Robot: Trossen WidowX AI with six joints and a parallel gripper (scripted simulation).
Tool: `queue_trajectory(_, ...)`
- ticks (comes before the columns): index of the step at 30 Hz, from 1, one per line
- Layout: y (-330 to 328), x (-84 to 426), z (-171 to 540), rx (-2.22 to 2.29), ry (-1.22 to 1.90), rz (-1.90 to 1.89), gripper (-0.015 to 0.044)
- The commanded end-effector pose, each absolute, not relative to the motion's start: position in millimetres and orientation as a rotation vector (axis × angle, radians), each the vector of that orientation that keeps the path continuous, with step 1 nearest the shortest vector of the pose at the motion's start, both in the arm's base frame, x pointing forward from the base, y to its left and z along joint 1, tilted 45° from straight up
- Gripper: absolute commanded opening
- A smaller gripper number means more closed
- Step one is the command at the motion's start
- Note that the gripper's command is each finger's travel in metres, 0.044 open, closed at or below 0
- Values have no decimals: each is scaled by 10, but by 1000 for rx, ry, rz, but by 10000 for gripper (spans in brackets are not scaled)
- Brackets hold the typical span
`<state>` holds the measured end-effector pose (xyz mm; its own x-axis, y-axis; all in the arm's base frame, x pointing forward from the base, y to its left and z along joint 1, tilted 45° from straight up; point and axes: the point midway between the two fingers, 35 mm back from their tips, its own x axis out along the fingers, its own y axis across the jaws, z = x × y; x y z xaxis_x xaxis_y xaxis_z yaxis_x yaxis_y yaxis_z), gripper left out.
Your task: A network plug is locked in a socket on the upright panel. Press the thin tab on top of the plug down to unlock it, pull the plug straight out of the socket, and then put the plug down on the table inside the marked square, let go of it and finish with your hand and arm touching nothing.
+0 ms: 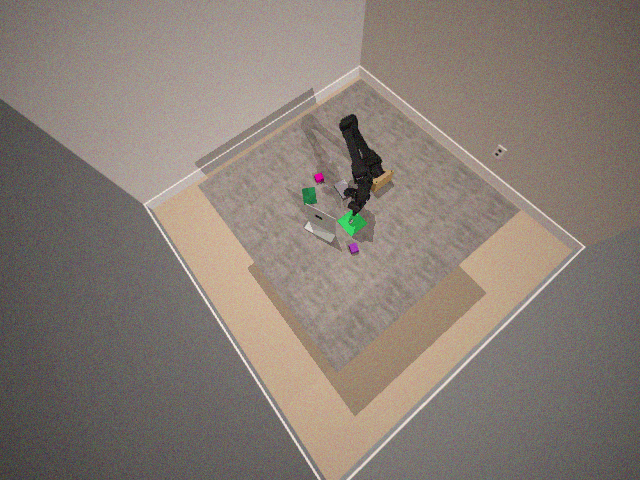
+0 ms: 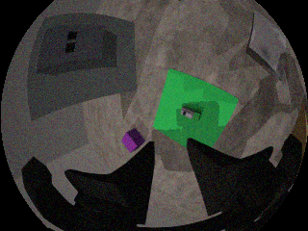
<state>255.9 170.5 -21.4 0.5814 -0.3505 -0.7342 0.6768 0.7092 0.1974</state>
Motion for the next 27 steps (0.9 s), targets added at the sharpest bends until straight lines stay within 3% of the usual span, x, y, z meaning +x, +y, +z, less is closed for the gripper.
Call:
queue_trajectory(1,1756,2555,-152,498,721,-629,156)
queue_trajectory(27,2003,2498,112,496,726,-630,156)
